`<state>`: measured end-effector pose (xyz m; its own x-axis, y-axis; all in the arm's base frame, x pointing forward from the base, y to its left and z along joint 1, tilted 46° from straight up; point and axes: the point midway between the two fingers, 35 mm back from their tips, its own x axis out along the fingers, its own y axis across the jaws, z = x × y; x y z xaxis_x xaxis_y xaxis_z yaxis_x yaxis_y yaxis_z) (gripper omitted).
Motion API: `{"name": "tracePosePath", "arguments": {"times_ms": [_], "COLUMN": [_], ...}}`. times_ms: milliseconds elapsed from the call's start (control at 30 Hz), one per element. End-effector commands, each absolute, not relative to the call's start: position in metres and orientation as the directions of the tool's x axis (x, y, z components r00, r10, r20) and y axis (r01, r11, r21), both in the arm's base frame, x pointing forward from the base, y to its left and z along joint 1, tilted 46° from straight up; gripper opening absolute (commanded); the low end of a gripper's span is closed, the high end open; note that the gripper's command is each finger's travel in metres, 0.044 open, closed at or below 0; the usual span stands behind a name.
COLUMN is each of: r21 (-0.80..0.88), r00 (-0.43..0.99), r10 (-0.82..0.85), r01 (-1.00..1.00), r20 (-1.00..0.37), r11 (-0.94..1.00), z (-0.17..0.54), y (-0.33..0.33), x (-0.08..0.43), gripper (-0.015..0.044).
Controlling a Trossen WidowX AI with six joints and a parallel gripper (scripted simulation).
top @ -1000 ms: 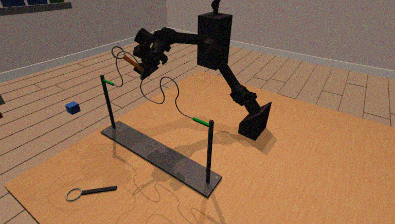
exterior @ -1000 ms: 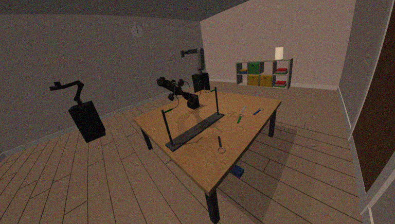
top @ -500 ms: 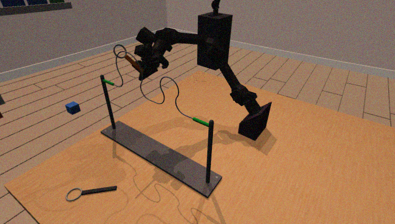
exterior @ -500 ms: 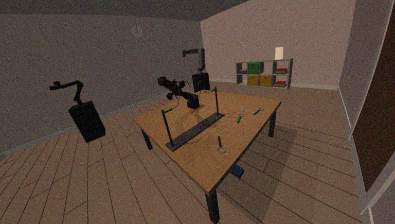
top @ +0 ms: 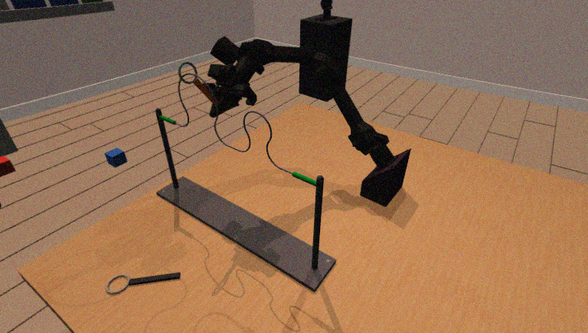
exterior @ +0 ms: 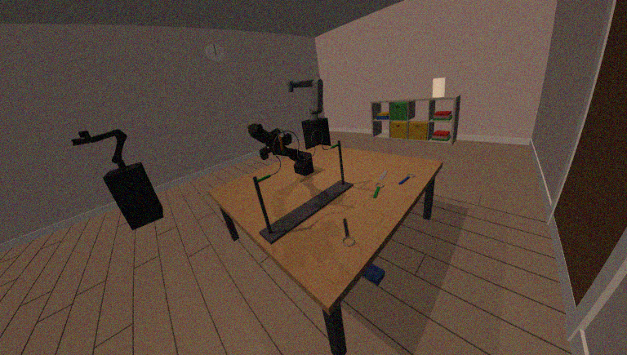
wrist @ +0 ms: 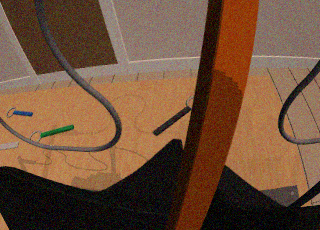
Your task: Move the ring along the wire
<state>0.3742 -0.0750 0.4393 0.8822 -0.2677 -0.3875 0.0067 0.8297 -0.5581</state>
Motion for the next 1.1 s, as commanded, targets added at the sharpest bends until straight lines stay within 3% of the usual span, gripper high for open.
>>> {"name": "tracePosePath", "arguments": {"times_ms": [0, 1067], "r21": [-0.617, -0.901], "r00": [0.880, 0.888], "r10": [-0.299, -0.428], "r01": [0.008, 0.037], "r20": [-0.369, -0.169], "r11": [0.787, 0.432], "z": [0.438, 0.451], "y": [-0.078, -0.090], "x": [0.373, 0.375], "gripper": [-0.0150, -0.0150]}}
